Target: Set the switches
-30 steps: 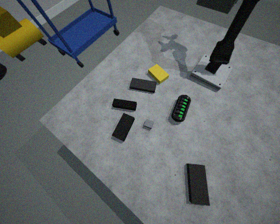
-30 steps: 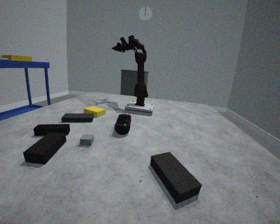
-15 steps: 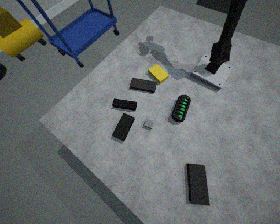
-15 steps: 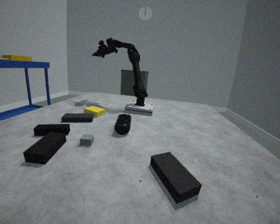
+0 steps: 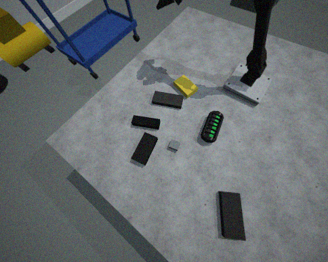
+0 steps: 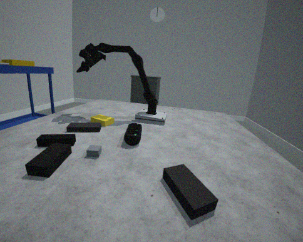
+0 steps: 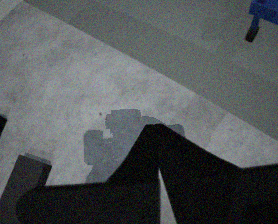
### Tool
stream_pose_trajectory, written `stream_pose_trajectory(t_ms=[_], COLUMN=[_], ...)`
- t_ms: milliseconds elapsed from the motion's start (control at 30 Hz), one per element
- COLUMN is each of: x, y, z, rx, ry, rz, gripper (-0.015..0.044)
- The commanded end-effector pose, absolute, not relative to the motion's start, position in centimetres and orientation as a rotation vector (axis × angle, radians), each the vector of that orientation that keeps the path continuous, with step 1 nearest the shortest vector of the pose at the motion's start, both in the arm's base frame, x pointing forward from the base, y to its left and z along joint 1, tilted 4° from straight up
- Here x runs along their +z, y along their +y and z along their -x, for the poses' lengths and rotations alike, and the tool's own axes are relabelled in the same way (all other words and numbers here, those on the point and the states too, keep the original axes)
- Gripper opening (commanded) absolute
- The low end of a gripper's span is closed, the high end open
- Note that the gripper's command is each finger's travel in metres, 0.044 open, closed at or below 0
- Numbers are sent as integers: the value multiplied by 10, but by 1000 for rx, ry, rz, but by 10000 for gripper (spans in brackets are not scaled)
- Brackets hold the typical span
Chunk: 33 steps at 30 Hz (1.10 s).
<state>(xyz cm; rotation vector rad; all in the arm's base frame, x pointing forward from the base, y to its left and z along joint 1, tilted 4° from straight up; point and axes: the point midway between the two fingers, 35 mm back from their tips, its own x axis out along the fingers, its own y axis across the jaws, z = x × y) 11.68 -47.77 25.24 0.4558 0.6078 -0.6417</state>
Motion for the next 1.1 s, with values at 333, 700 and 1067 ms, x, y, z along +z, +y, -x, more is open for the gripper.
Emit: stream_pose_trajectory(t_ms=[333,700,1067], x=[159,89,45], y=[-353,-183,-57], z=[-307,-395,-400], rx=[-205,184,453], ry=[965,1332,1587], rz=[-498,-311,-81], gripper=[0,0,0])
